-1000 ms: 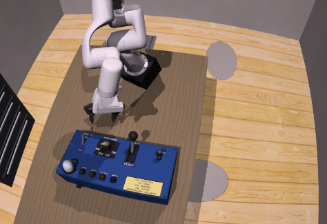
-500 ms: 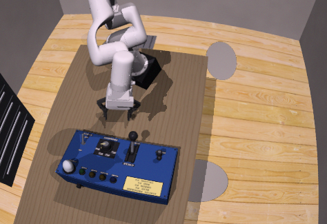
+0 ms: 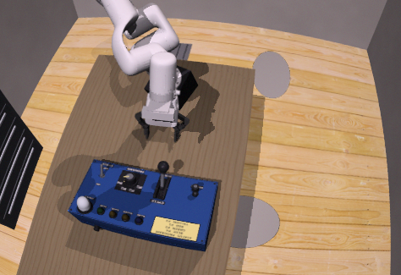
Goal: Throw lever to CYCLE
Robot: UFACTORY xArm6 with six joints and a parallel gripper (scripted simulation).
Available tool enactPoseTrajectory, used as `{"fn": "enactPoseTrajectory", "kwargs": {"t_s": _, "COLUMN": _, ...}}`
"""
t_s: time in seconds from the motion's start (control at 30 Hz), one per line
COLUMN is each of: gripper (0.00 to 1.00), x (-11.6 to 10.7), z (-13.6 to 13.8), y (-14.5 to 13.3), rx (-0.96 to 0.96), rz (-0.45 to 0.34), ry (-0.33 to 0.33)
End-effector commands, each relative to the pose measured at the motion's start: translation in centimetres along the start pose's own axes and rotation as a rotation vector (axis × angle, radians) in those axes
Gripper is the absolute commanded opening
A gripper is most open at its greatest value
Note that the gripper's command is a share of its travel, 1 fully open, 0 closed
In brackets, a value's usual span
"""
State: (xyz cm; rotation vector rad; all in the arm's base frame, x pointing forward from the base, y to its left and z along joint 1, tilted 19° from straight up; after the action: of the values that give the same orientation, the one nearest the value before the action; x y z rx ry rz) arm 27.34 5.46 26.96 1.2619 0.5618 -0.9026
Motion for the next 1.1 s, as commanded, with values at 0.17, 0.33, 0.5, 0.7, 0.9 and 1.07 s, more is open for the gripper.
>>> {"fn": "enactPoseTrajectory", "kwargs": {"t_s": 0.17, "gripper": 1.00, "x": -1.57, "z": -2.37, "y": -1.24, "rx": 0.108, "rz": 0.010, "ry": 0.040}}
{"fn": "enactPoseTrajectory", "kwargs": {"t_s": 0.33, "gripper": 1.00, "x": -1.77, "z": -2.71, "y": -1.45, "rx": 0.124, "rz": 0.010, "ry": 0.048}}
{"fn": "enactPoseTrajectory", "kwargs": {"t_s": 0.5, "gripper": 1.00, "x": -1.78, "z": -2.72, "y": -1.46, "rx": 0.125, "rz": 0.010, "ry": 0.048}}
{"fn": "enactPoseTrajectory", "kwargs": {"t_s": 0.7, "gripper": 1.00, "x": -1.78, "z": -2.72, "y": -1.46, "rx": 0.125, "rz": 0.010, "ry": 0.048}}
{"fn": "enactPoseTrajectory", "kwargs": {"t_s": 0.9, "gripper": 1.00, "x": -1.78, "z": -2.72, "y": -1.46, "rx": 0.125, "rz": 0.010, "ry": 0.048}}
{"fn": "enactPoseTrajectory", "kwargs": {"t_s": 1.07, "gripper": 1.00, "x": -1.78, "z": -2.72, "y": -1.46, "rx": 0.125, "rz": 0.010, "ry": 0.048}}
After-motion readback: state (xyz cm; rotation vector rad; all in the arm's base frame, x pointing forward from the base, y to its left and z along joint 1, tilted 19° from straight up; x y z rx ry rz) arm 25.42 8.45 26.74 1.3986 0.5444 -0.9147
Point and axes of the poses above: the point where the finger pads meet when closed, its own x axis out along the fingers, its own z axis across the jaws, y = z × x, the point moved 5 cm from there along -x, back along the fingers, and after that the axes turned 3 degrees about -x, right-handed, at the moved point
